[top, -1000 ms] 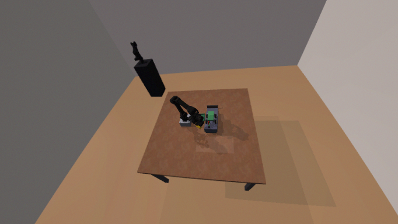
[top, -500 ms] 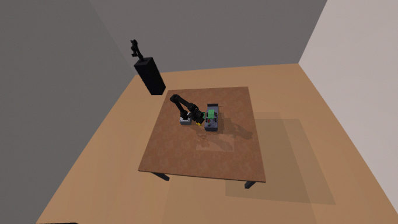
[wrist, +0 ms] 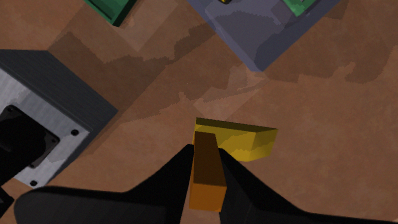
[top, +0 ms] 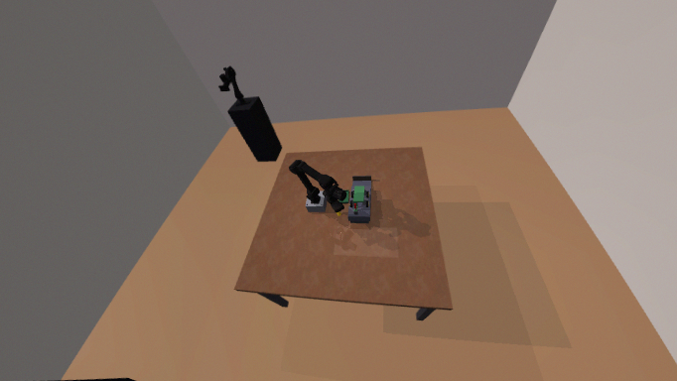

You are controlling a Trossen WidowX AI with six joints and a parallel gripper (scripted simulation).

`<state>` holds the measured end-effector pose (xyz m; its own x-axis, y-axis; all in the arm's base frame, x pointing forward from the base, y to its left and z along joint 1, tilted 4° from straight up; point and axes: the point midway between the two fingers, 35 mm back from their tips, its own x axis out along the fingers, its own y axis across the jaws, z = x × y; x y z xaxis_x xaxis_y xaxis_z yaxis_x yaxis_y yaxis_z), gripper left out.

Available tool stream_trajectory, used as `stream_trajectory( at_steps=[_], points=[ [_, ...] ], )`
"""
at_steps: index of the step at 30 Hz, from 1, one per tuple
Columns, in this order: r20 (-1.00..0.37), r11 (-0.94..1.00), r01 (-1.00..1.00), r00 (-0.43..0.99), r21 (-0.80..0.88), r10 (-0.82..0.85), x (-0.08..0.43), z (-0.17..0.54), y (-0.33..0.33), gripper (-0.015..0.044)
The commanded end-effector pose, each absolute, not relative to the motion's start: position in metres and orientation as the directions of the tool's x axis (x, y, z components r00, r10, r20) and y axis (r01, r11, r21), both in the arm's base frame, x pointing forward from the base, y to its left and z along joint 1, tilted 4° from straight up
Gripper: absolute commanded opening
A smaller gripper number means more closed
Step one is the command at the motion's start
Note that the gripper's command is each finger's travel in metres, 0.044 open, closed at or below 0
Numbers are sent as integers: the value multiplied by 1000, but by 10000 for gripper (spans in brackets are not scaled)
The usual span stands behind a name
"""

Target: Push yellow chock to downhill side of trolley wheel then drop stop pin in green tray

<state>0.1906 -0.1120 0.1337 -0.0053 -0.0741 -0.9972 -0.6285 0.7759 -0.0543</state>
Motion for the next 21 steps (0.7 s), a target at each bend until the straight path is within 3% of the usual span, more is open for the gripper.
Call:
stream_trajectory(
  at_steps=[1,15,21],
  points=[
    [-998,862,-504,-6,-58,-70,191,134,-111,0],
    [-998,996,-61,-8,-69,-70,191,134,-112,0],
    [-998,997,-39,-8,-69,-70,191,134,-112,0]
  ],
)
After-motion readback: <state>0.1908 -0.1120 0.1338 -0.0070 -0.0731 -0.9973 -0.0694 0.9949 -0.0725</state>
